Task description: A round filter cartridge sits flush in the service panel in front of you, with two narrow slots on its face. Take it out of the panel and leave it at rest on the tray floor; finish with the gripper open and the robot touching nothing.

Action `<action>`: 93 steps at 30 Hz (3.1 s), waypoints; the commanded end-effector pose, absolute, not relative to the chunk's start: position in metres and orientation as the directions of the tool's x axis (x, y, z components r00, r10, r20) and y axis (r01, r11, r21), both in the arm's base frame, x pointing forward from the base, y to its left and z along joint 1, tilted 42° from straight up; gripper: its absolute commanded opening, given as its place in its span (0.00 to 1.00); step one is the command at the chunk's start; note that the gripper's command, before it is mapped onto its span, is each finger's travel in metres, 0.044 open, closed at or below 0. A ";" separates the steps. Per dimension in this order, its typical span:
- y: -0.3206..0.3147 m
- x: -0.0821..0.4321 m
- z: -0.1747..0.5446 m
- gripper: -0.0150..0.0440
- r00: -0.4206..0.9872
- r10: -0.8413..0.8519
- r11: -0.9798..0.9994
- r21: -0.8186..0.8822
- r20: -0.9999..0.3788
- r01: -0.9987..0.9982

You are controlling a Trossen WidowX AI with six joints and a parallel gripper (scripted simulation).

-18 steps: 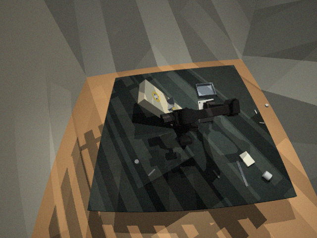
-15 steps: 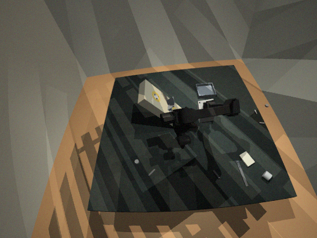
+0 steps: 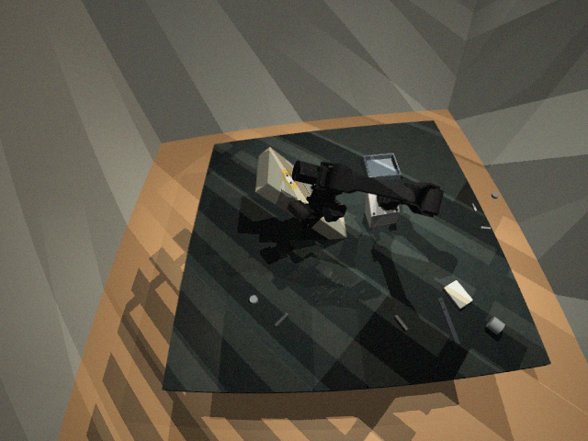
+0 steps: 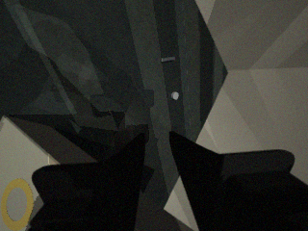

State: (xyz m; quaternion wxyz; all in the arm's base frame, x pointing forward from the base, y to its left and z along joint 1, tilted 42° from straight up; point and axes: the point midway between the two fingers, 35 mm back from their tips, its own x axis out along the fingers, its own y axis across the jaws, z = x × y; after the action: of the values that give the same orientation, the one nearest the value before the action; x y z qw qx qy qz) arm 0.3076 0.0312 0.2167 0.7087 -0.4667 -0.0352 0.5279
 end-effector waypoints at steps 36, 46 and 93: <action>-0.143 0.296 0.133 0.45 0.804 0.362 0.931 0.137 -0.472 -0.339; -0.137 0.310 0.126 0.45 0.803 0.362 0.931 0.136 -0.473 -0.339; -0.125 0.334 0.114 0.45 0.808 0.362 0.931 0.136 -0.466 -0.338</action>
State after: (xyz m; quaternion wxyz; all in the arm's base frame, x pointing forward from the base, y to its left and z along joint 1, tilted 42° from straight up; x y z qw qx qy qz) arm 0.3325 -0.1255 0.1146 0.9503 0.0236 0.2489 0.1856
